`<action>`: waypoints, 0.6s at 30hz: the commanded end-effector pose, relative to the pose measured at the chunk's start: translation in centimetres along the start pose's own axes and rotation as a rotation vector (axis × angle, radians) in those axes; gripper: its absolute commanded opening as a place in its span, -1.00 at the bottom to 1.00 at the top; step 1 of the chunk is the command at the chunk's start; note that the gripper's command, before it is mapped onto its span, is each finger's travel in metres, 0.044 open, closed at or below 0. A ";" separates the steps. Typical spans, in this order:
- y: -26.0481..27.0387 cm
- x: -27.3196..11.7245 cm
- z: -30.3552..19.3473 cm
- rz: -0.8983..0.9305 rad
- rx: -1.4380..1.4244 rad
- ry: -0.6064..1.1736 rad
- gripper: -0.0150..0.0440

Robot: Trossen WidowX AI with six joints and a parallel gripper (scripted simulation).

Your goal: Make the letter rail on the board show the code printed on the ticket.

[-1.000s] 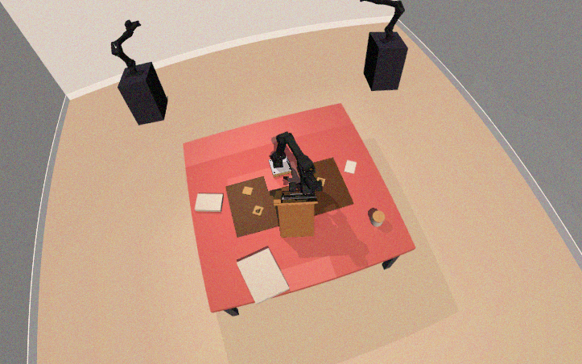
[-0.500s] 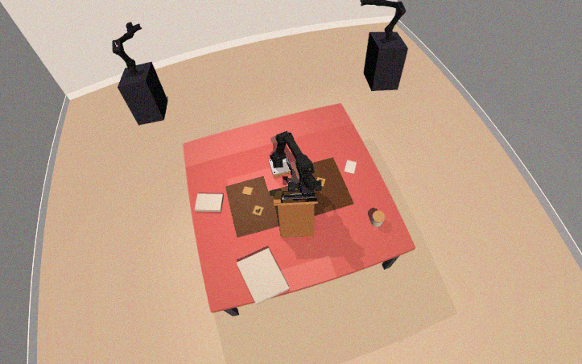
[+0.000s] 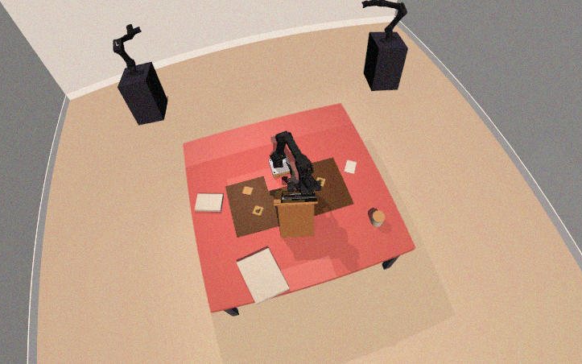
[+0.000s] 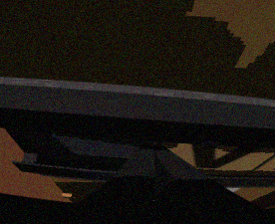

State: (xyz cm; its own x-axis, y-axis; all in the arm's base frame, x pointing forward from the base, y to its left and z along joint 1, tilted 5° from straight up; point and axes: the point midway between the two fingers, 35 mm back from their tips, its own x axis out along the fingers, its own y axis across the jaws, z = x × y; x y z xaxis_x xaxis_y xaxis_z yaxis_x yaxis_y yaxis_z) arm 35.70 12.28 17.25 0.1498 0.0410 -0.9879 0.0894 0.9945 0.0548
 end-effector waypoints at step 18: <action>-0.4 0.3 -0.2 -0.003 -0.001 0.009 -0.49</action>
State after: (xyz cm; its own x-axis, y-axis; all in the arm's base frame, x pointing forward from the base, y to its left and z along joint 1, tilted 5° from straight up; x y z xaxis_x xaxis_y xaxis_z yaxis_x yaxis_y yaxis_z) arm 35.67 12.05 17.18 0.1501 0.0437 -0.9877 0.0874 0.9945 0.0573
